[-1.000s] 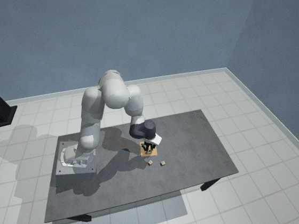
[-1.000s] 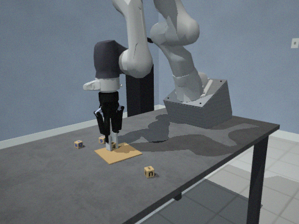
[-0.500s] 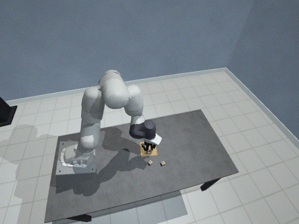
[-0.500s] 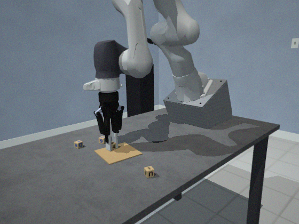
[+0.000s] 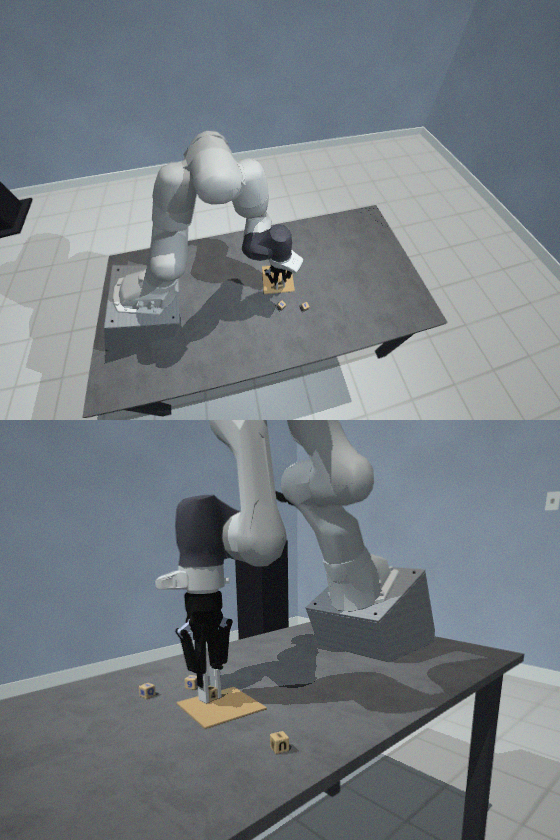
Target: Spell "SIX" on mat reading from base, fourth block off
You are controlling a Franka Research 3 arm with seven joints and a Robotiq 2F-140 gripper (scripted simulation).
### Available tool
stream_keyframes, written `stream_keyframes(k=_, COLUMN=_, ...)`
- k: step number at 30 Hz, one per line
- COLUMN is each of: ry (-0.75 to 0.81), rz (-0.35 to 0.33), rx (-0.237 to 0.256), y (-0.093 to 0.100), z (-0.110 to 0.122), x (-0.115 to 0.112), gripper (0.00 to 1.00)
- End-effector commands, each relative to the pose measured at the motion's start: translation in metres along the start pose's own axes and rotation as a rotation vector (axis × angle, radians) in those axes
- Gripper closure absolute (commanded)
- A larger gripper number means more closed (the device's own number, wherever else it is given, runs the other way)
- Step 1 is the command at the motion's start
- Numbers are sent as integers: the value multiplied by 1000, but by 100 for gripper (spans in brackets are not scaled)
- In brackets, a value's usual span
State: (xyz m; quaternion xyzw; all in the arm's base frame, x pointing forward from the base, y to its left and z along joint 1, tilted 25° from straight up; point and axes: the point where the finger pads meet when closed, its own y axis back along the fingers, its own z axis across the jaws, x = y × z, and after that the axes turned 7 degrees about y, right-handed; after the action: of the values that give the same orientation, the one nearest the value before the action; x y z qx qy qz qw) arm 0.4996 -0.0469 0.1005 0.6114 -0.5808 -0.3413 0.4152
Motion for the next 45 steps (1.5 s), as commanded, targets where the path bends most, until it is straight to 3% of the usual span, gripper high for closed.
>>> stream_keyframes(k=1, ry=0, rz=1, rx=3, y=0, z=-1, x=1, gripper=87)
stream_keyframes(k=18, ry=0, rz=1, rx=3, y=0, z=-1, x=1, gripper=75)
stream_keyframes(k=32, ry=0, rz=2, rx=3, y=2, z=-1, x=1, gripper=75)
stream_keyframes(k=42, ry=0, rz=1, rx=3, y=27, z=-1, x=1, gripper=75)
stream_keyframes(k=45, ry=0, rz=1, rx=3, y=43, z=-1, x=1, gripper=75)
